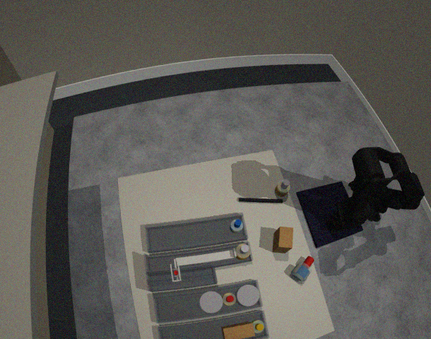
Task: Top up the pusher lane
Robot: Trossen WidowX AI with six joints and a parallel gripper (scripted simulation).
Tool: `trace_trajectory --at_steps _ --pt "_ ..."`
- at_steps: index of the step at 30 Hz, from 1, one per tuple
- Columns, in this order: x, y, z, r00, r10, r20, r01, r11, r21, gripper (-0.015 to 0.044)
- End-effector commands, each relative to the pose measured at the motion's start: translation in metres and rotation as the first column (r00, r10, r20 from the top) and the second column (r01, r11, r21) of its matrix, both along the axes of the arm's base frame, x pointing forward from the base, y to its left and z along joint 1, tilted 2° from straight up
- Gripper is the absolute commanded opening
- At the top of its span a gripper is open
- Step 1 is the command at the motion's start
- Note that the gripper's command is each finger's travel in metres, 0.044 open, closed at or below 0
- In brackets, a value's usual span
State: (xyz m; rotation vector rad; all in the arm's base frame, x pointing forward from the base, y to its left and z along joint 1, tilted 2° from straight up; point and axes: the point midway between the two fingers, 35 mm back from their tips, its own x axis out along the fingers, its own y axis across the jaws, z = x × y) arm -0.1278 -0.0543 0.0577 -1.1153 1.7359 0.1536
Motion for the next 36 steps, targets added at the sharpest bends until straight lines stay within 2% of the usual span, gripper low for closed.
trace_trajectory --at_steps 1,3,10,17,28,36 --pt "-0.001 0.001 0.0 1.0 -0.002 0.002 0.002 1.0 0.007 0.0426" --pt "-0.007 0.012 0.003 1.0 -0.023 0.016 0.022 0.998 0.058 0.044" --pt "-0.026 0.079 0.01 0.977 -0.181 -0.115 0.196 0.97 0.144 0.044" --pt "-0.011 0.144 0.019 0.935 -0.283 -0.214 0.336 0.9 0.276 0.044" --pt "0.061 0.217 0.03 0.895 -0.344 -0.284 0.442 0.774 0.453 0.044" --pt "0.136 0.238 0.039 0.886 -0.386 -0.258 0.462 0.681 0.569 0.044"
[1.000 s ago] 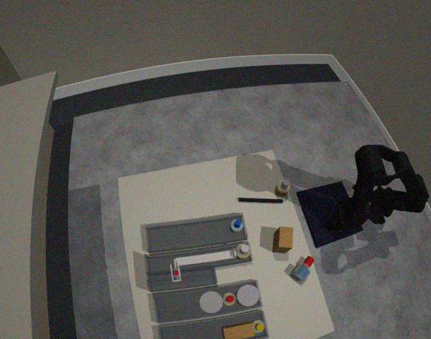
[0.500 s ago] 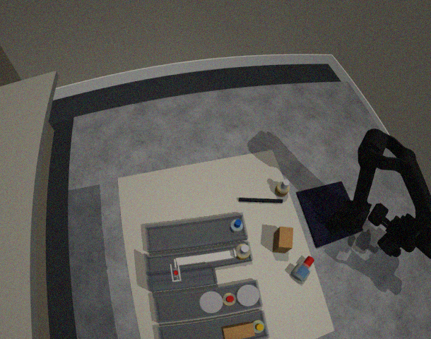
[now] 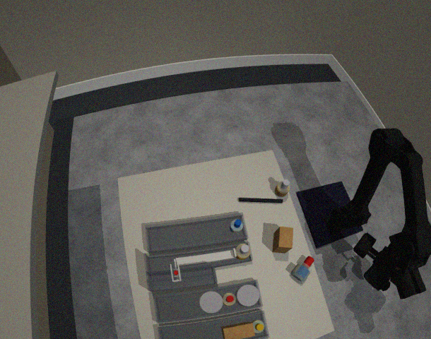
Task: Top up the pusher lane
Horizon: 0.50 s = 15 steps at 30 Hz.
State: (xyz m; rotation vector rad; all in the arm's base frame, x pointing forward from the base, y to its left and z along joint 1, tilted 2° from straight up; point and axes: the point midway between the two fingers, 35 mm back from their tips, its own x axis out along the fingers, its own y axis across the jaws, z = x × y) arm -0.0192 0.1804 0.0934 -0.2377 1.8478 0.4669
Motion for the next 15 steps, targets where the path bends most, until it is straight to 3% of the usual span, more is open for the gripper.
trace_trajectory --at_steps 1,8,15 --pt "0.038 0.003 0.004 0.998 -0.036 0.047 0.034 0.999 0.04 0.044" --pt "0.108 -0.011 0.011 0.984 -0.11 0.14 0.098 0.991 0.09 0.044" --pt "0.17 -0.052 0.019 0.955 -0.184 0.234 0.165 0.981 0.099 0.044"
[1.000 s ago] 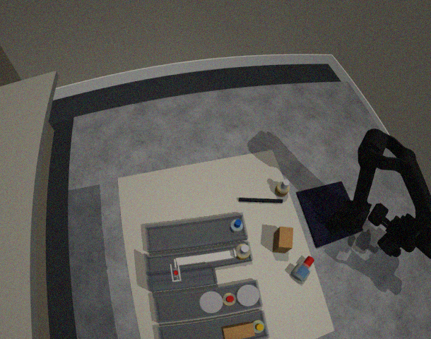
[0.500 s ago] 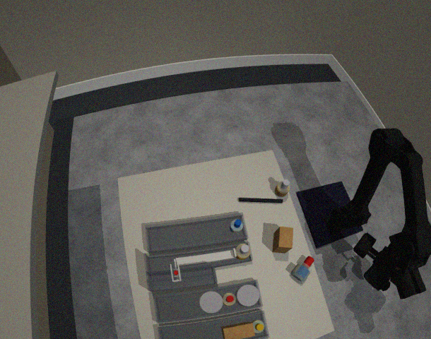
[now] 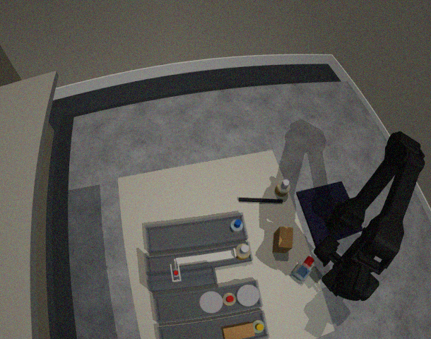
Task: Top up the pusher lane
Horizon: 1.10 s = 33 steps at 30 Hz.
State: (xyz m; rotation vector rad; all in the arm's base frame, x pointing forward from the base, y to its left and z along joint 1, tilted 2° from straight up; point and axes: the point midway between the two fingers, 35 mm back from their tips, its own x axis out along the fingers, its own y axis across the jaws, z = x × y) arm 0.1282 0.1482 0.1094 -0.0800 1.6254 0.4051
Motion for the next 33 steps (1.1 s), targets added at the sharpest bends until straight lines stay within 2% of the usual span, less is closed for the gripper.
trace_trajectory --at_steps 1,8,15,21,28,33 --pt "0.03 -0.028 0.004 0.998 -0.042 0.049 0.043 0.999 -0.017 0.044" --pt "0.07 -0.095 0.011 0.985 -0.133 0.114 0.141 0.988 -0.066 0.044" --pt "0.082 -0.175 0.016 0.967 -0.213 0.137 0.23 0.965 -0.126 0.044" --pt "0.067 -0.242 0.021 0.956 -0.261 0.133 0.283 0.942 -0.183 0.044" --pt "0.027 -0.307 0.026 0.935 -0.34 0.105 0.355 0.906 -0.228 0.044" --pt "0.013 -0.317 0.026 0.927 -0.363 0.098 0.376 0.897 -0.233 0.044"
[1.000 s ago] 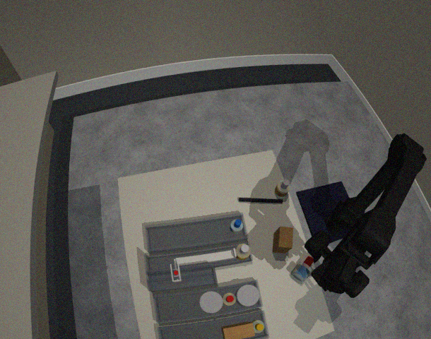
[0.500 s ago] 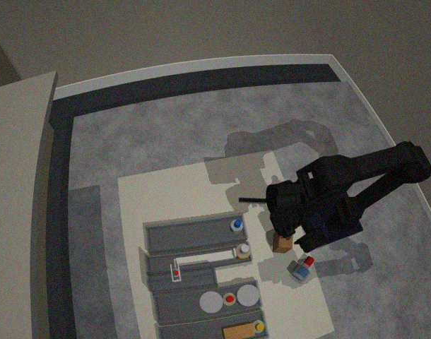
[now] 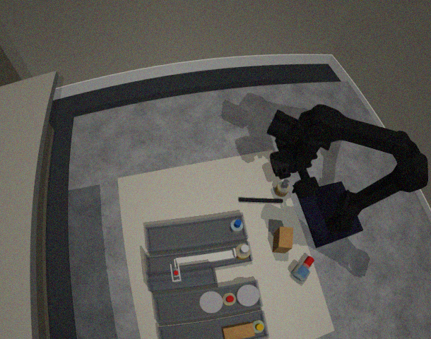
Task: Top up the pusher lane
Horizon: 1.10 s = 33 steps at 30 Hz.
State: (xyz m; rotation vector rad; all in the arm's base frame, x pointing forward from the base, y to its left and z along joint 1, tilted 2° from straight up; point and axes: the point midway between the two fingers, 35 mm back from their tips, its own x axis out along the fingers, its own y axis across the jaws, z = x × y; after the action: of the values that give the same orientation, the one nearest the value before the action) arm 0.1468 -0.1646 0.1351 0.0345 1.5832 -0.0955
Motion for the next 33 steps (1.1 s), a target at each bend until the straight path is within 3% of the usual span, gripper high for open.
trace_trajectory --at_steps 1,5,33 --pt "-0.005 -0.005 -0.001 1.0 0.002 -0.007 -0.002 1.0 -0.001 0.044" --pt "-0.006 -0.006 -0.03 1.0 0.002 -0.007 -0.002 1.0 -0.002 0.044" --pt "-0.008 -0.007 -0.071 1.0 0.002 -0.007 -0.002 1.0 -0.002 0.044"
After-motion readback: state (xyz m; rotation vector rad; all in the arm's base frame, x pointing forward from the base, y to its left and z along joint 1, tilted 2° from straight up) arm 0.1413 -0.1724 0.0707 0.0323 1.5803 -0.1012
